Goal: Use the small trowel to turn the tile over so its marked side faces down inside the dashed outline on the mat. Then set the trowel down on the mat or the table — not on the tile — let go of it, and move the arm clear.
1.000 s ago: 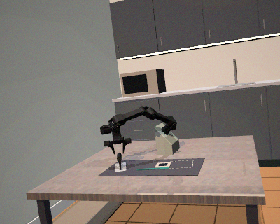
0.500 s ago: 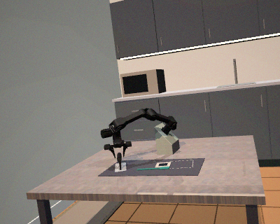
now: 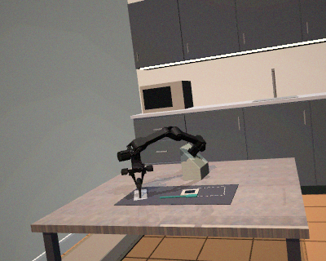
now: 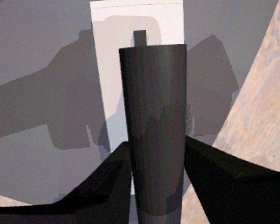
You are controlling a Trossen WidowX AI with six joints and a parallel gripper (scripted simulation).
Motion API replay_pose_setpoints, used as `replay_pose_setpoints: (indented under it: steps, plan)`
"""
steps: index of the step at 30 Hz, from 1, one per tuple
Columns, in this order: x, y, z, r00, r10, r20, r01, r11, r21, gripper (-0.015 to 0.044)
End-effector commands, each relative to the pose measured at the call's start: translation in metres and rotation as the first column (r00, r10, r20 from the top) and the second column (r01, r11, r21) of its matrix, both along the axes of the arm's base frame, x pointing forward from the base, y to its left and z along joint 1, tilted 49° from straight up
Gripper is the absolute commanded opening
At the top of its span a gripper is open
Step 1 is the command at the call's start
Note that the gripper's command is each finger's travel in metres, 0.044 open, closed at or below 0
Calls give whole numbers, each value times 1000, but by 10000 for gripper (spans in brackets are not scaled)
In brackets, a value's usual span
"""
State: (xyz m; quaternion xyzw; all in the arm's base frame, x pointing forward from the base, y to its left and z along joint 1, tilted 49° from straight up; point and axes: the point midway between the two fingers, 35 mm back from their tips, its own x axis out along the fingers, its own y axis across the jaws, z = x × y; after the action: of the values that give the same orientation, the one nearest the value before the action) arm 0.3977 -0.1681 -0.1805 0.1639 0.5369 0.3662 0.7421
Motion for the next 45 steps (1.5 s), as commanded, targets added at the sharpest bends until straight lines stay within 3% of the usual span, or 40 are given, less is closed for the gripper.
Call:
replay_pose_setpoints:
  steps: [1,14,25,36,45]
  plan:
    - [0,1,0,1000,-3,0,3,1000,5,130]
    - [0,1,0,1000,10,14,-10,1000,2,130]
    - [0,1,0,947,224,231,-213,974,-73,130]
    - [0,1,0,799,431,419,-386,902,-191,130]
    - [0,1,0,716,507,481,-443,862,-248,130]
